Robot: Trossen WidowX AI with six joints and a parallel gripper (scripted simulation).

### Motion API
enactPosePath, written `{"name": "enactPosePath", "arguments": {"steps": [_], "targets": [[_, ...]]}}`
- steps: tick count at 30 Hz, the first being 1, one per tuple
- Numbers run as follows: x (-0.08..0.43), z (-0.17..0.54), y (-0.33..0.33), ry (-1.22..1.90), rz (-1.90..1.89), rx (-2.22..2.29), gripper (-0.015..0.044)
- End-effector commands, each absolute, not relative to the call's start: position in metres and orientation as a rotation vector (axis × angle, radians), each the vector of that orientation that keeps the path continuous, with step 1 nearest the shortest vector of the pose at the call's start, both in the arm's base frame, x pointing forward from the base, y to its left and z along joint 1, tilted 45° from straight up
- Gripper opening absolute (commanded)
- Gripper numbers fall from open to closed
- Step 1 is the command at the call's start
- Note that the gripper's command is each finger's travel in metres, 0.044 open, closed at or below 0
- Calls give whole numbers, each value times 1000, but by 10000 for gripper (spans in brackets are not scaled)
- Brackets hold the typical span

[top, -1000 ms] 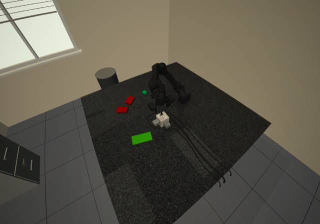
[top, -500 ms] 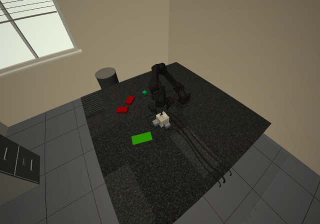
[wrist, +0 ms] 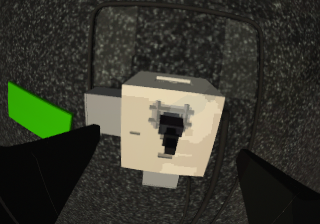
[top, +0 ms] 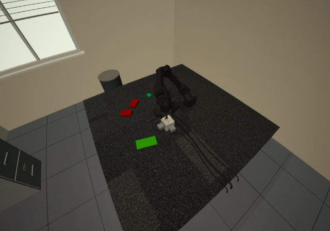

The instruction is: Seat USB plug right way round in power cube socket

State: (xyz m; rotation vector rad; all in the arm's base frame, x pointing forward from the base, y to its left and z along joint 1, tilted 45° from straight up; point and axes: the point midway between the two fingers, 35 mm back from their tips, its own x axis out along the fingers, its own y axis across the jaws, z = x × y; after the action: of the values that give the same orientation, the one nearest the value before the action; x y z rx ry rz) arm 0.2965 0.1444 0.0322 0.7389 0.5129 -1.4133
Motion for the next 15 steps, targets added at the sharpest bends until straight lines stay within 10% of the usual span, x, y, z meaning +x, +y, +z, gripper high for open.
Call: {"name": "enactPosePath", "arguments": {"steps": [1,15], "targets": [[297,32,145,513,-1413,740,387],[297,32,145,513,-1413,740,20]]}}
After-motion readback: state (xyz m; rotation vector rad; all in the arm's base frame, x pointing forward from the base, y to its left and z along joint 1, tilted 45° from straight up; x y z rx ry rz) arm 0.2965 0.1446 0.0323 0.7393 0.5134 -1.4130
